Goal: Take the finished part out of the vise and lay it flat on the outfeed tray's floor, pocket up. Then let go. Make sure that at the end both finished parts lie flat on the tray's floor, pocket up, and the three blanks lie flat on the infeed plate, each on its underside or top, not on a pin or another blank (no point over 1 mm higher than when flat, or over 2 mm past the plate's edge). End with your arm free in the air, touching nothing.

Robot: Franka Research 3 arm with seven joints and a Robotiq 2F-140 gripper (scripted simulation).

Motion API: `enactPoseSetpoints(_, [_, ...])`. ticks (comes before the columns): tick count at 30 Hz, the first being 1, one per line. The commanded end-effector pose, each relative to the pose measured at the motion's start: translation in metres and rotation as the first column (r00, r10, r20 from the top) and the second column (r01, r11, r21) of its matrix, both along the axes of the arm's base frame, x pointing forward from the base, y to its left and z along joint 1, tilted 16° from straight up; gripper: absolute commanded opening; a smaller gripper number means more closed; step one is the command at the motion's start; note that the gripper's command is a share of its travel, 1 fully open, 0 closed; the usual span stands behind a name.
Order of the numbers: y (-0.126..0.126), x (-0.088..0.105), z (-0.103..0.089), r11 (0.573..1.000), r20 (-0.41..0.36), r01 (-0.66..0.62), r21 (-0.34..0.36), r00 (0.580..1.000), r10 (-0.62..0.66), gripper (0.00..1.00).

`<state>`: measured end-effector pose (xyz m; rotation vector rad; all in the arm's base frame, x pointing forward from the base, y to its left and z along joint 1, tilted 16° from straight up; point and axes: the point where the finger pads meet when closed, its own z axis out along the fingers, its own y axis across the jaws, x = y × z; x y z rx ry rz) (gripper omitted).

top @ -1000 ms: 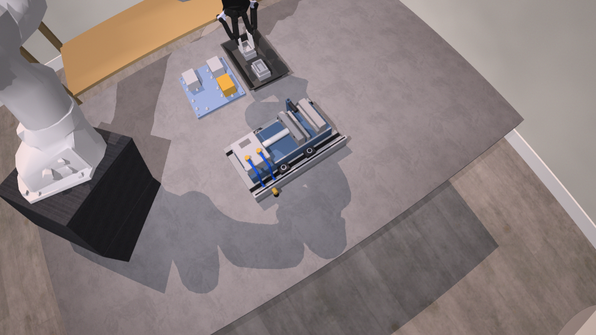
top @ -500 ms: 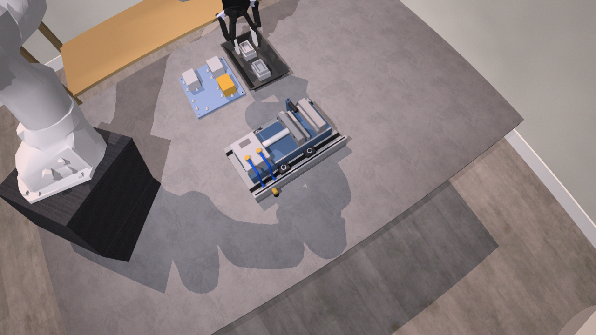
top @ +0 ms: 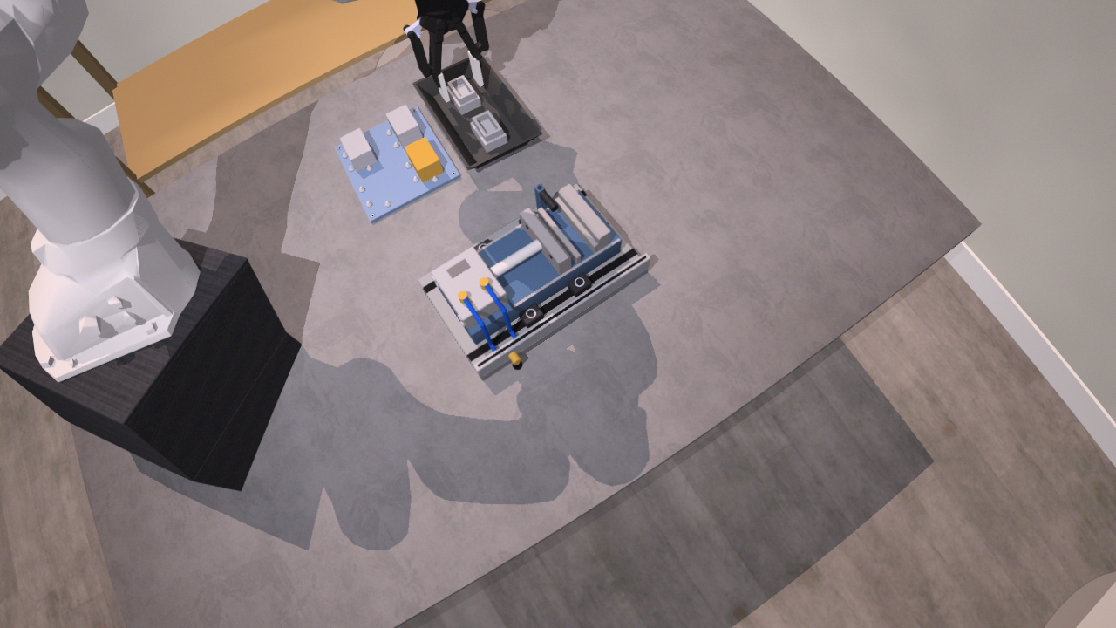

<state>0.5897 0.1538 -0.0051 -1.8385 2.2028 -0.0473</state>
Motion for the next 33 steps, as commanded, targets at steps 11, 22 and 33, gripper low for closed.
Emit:
enactPoseSetpoints(11, [0.001, 0.001, 0.0, 1.0, 0.002, 0.002, 0.002, 1.0, -0.002, 0.4])
enactPoseSetpoints(22, [-0.001, -0.002, 0.013, 1.0, 0.002, 0.002, 0.002, 1.0, -0.002, 0.4])
enactPoseSetpoints(33, [-0.01, -0.016, 0.072, 1.0, 0.002, 0.002, 0.002, 1.0, -0.002, 0.4])
